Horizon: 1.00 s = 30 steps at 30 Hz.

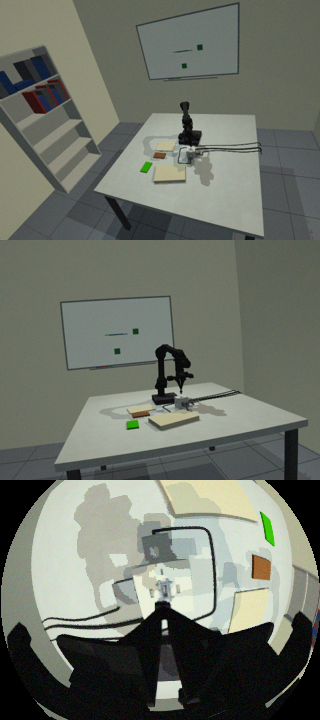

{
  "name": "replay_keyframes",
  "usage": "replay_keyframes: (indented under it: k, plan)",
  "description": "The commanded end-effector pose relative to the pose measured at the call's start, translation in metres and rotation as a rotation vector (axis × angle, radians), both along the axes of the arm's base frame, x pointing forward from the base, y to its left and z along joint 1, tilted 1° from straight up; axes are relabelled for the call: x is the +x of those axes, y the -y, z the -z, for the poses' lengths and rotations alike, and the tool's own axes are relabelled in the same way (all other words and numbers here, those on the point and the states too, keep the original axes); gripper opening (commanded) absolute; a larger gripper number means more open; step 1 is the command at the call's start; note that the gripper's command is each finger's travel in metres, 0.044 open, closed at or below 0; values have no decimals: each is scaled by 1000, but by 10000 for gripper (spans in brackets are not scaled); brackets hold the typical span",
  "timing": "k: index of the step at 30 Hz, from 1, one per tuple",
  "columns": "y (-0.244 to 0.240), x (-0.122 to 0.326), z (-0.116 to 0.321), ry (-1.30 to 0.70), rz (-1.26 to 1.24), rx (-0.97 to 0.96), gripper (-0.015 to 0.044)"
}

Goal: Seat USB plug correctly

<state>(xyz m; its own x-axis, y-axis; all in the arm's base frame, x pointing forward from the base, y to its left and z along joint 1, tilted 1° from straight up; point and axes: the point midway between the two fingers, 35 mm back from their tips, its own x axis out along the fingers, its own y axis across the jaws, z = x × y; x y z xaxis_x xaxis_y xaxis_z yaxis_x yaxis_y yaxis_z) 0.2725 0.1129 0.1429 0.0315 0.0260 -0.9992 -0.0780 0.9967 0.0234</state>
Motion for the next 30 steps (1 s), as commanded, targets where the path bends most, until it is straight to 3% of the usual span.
replay_keyframes:
  k: [1,30]
  plan:
    - [0,0,0,-2,84,2,0]
    - [0,0,0,-22,843,26,0]
